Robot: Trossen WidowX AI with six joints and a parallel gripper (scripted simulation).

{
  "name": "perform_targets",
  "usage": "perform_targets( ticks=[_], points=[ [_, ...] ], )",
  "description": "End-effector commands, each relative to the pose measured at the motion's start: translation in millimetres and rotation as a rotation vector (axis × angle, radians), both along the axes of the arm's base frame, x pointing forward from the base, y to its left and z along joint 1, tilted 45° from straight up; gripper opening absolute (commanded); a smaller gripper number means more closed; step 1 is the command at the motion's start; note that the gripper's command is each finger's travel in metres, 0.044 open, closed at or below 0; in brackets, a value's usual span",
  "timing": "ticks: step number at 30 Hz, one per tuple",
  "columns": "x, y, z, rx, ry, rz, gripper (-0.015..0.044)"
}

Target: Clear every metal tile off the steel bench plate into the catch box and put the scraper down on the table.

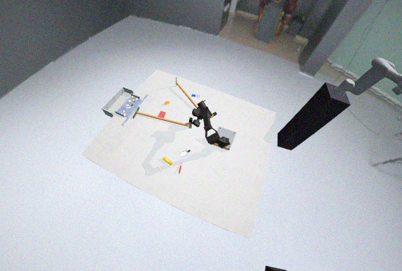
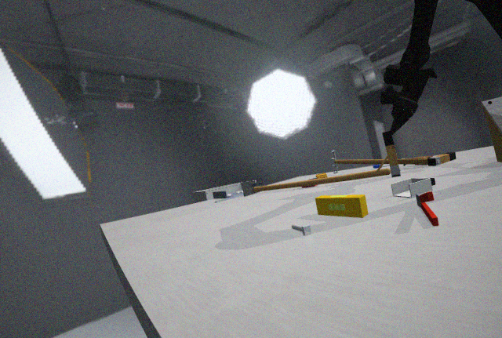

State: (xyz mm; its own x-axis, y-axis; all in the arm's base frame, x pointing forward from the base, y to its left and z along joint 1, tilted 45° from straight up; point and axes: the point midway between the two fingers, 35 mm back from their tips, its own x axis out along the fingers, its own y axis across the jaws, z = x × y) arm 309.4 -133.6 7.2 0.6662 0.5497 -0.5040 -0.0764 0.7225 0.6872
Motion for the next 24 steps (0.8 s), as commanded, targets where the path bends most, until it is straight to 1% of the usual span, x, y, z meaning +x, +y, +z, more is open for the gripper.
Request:
perform_targets(
  ticks=[1, 24],
  points=[
    [3.6, 4.4, -6.7, 0.005, 0.013, -0.004, 0.0440],
    [28.7, 26.7, -24.4, 0.008, 0.009, -0.004, 0.0440]
  ],
)
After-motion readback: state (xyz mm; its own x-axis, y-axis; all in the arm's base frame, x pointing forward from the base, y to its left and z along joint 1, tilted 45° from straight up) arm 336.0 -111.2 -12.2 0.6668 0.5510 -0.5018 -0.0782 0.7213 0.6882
